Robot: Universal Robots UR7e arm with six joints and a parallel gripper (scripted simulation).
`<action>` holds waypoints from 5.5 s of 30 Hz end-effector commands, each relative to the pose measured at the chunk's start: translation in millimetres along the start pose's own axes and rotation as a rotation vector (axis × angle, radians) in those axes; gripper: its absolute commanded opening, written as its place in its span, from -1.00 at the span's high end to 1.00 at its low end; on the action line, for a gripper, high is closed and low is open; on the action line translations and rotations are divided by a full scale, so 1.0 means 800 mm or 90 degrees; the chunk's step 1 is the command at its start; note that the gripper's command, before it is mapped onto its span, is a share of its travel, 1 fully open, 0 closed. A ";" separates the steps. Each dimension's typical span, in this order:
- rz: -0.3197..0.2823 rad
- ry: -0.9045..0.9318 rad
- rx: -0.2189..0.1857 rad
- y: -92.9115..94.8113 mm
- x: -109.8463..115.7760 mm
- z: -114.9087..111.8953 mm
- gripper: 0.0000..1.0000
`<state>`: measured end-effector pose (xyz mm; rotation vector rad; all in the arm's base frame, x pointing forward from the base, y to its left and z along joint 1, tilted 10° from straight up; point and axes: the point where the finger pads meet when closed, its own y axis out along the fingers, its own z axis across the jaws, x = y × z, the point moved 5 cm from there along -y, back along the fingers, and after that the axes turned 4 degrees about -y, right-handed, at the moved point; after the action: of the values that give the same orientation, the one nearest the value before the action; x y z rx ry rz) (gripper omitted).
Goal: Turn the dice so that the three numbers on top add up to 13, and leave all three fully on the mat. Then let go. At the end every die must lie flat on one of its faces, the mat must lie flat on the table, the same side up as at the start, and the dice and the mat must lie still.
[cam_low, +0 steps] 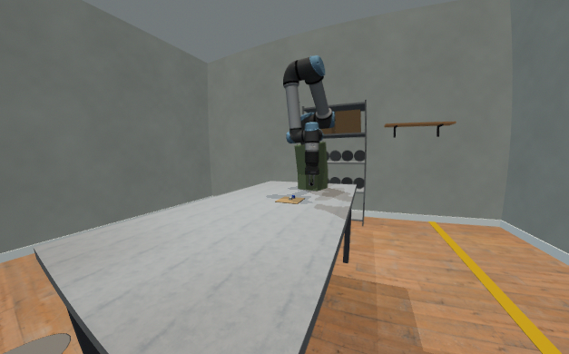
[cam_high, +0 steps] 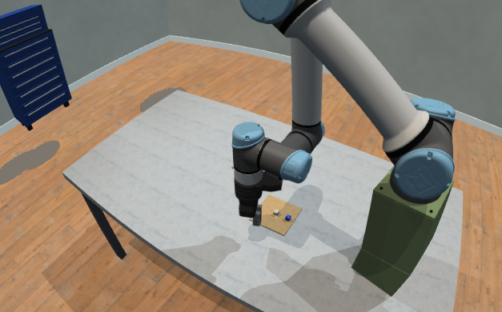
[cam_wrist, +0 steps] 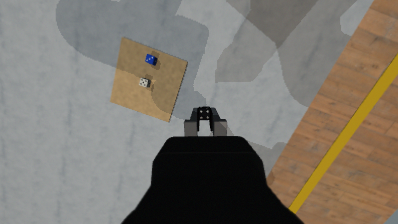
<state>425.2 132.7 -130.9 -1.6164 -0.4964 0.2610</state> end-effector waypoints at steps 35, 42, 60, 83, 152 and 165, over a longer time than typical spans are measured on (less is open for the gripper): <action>-0.003 -0.615 0.001 0.004 0.013 0.006 0.32; -0.003 -0.616 0.001 0.005 0.013 0.007 0.32; -0.126 -0.614 0.057 0.008 0.003 -0.006 0.32; -0.558 -0.572 0.247 0.034 -0.027 -0.043 0.32; -0.657 -0.553 0.289 0.140 -0.032 -0.051 0.32; -0.657 -0.553 0.289 0.140 -0.032 -0.051 0.32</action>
<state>438.8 79.9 -239.9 -0.5853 -1.7087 0.2456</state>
